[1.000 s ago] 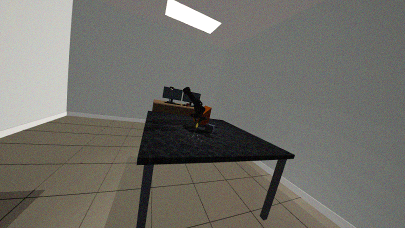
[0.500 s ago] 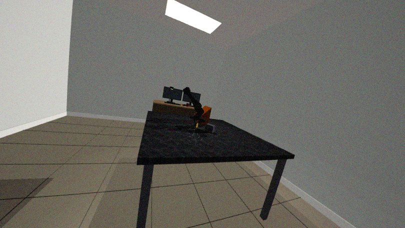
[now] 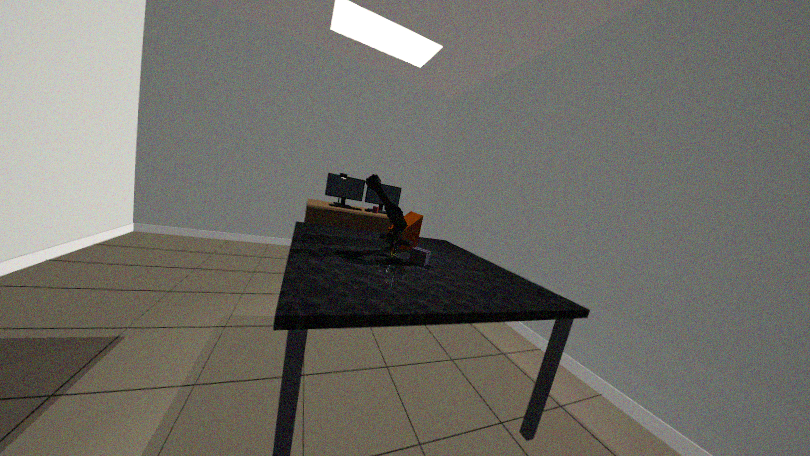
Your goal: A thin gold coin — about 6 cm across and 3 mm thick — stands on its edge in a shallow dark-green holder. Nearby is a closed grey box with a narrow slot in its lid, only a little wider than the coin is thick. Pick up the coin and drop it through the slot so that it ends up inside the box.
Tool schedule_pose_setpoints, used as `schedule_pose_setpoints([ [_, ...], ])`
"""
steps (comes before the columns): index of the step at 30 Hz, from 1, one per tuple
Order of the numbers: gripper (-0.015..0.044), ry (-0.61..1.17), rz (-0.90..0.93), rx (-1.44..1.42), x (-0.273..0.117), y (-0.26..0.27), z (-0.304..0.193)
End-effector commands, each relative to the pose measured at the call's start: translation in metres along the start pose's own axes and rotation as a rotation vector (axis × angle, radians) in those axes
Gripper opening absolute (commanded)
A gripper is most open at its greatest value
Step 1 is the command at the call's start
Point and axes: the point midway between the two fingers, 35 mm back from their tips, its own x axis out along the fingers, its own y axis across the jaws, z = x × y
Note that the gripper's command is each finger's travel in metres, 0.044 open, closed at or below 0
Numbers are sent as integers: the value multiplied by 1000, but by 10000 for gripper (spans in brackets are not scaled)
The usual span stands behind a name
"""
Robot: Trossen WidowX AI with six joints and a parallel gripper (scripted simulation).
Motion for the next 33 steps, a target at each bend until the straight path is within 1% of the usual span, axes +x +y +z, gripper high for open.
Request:
schedule_pose_setpoints([
  [1, 0, 1, 2, -3, 0, 0, 0],
  [9, 0, 2, 3, -3, -3, 1, 0],
  [33, 0, 10, 10, -2, -61, 6, 1],
])
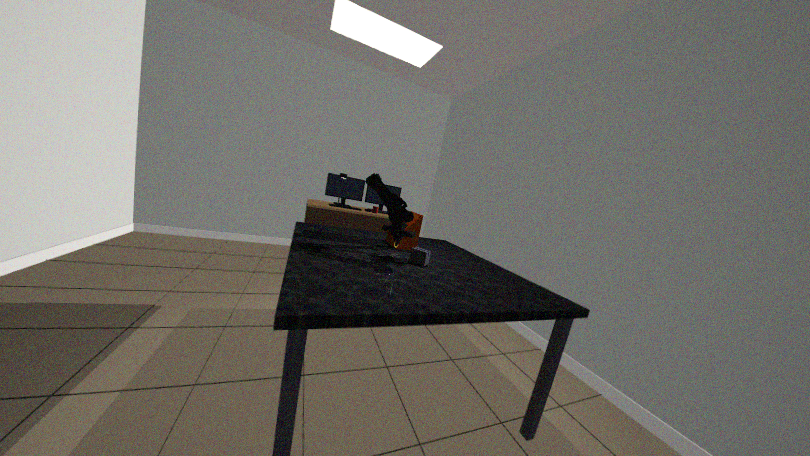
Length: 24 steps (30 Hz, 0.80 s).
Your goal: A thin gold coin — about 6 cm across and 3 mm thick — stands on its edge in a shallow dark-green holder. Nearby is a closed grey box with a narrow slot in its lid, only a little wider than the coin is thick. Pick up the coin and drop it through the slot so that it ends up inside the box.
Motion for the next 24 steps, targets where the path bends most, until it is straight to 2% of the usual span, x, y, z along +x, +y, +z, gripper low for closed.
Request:
schedule_pose_setpoints([
  [1, 0, -9, 4, 7, -14, 0, 2],
  [17, 0, -15, -1, 1, -45, -5, 0],
  [24, 0, -15, -3, -215, -45, -4, 1],
])
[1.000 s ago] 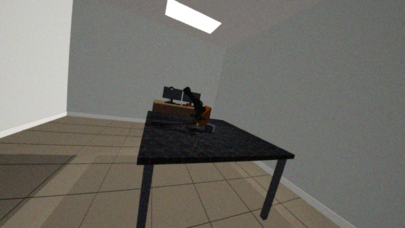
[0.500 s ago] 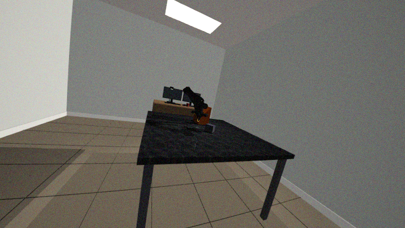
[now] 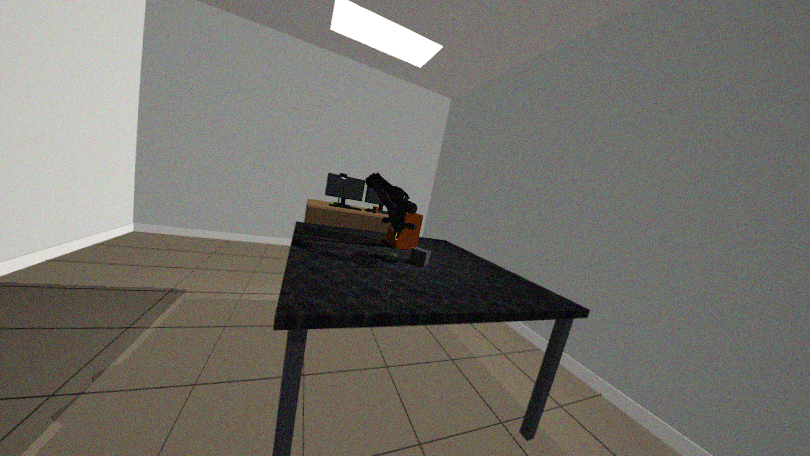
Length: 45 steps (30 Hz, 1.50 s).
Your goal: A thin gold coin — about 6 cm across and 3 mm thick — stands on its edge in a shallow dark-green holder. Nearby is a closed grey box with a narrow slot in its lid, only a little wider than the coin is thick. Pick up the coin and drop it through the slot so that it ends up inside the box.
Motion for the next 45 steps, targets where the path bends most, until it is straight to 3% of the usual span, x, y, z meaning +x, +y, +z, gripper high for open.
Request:
schedule_pose_setpoints([
  [1, 0, -4, -1, -137, -2, 0, 1],
  [37, 0, -4, -3, -1369, -2, 6, 5],
  [45, 0, -4, -3, -1422, -2, 7, 5],
])
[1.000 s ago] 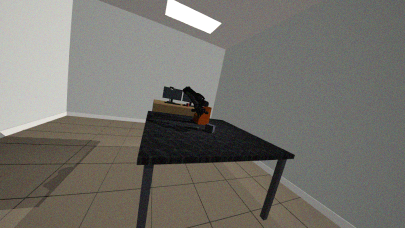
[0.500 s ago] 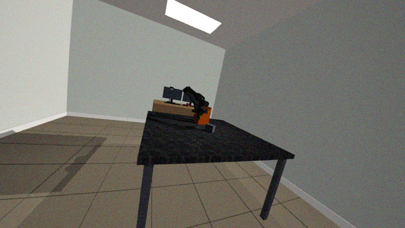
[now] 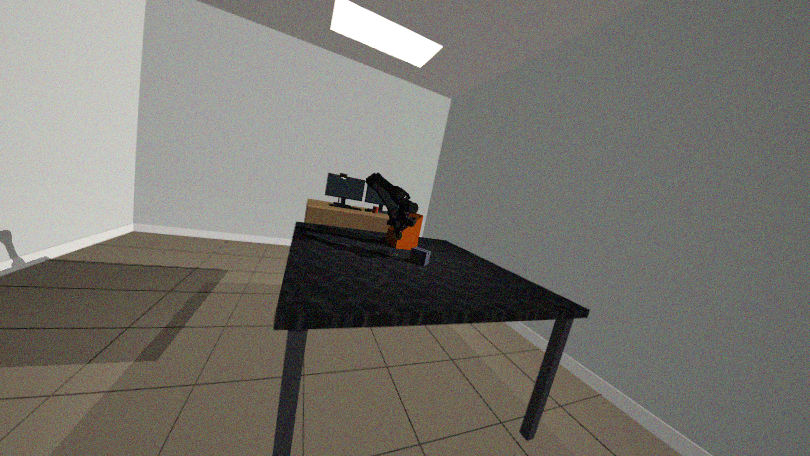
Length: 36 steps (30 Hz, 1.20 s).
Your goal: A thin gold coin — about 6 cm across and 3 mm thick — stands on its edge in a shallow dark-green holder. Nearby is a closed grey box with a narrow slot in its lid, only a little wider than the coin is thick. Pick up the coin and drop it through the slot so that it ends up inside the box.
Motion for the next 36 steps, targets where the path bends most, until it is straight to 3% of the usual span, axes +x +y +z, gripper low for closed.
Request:
schedule_pose_setpoints([
  [1, 0, 2, -1, -29, 0, 0, 0],
  [36, 0, -5, 4, -27, -4, 13, 79],
])
